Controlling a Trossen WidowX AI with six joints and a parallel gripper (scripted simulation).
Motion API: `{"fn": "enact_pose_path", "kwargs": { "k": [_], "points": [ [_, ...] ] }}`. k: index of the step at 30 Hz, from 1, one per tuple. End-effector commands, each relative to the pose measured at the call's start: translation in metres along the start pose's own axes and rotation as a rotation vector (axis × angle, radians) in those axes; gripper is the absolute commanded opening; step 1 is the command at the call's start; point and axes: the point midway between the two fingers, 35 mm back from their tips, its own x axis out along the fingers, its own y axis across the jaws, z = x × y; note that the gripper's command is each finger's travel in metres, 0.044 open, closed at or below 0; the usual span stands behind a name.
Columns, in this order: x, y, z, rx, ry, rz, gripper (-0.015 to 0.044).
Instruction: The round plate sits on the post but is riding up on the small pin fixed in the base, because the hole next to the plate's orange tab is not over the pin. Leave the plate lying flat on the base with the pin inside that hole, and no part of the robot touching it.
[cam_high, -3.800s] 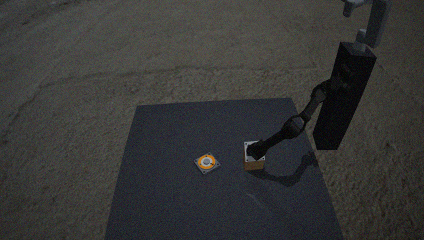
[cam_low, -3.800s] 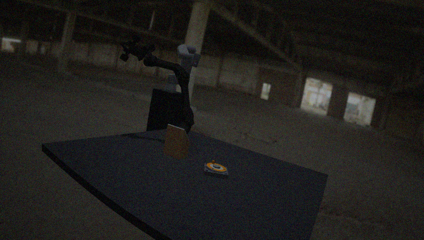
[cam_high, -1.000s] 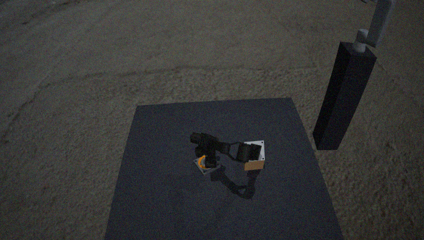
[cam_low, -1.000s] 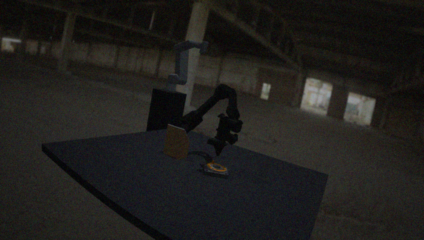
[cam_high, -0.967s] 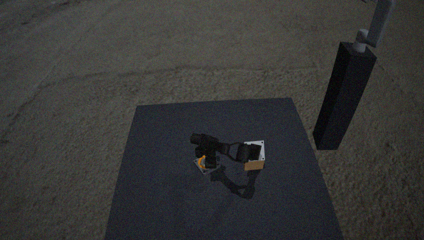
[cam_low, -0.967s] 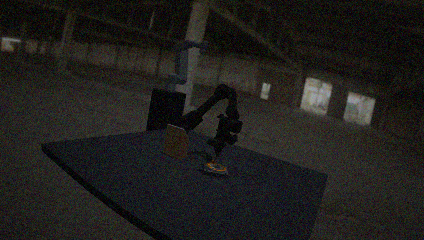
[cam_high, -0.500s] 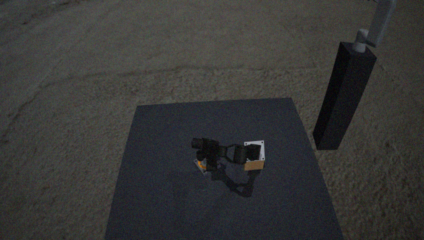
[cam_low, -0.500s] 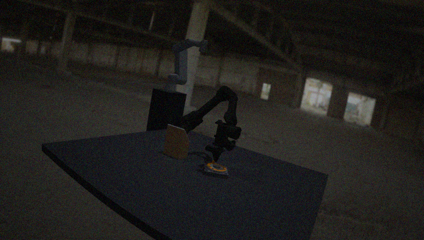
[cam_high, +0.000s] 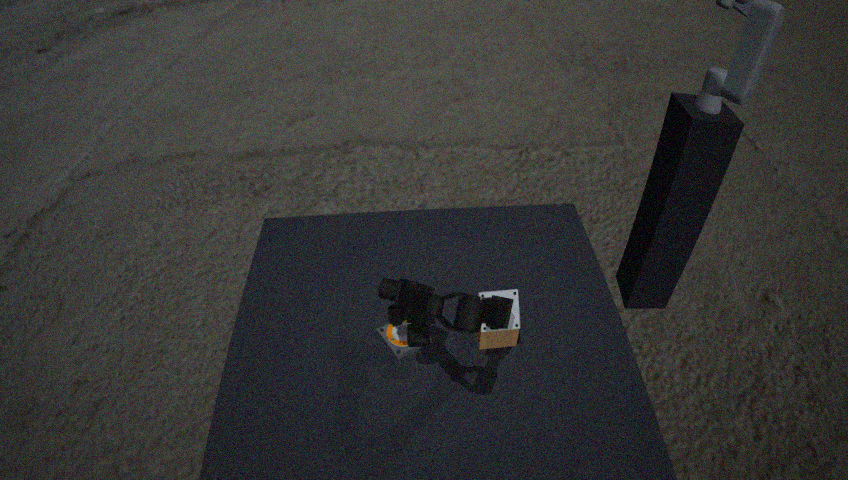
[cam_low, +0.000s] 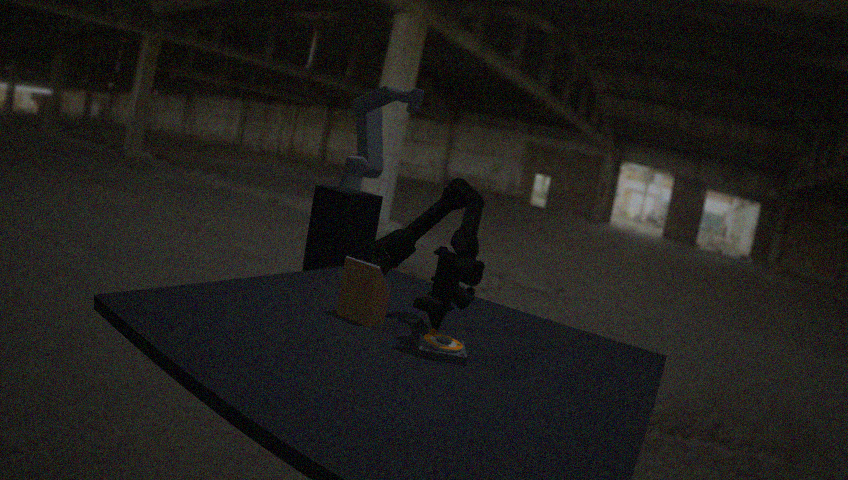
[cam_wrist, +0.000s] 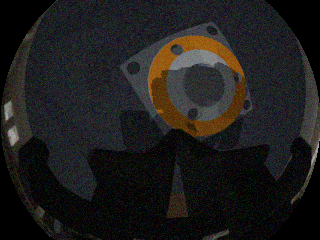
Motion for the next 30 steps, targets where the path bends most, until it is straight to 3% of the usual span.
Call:
{"fn": "enact_pose_path", "kwargs": {
  "k": [1, 30],
  "points": [
    [0.001, -0.006, -0.004, 0.003, 0.005, -0.003, 0.0],
    [-0.001, -0.036, -0.006, 0.003, 0.004, -0.005, 0.0]
  ]
}}
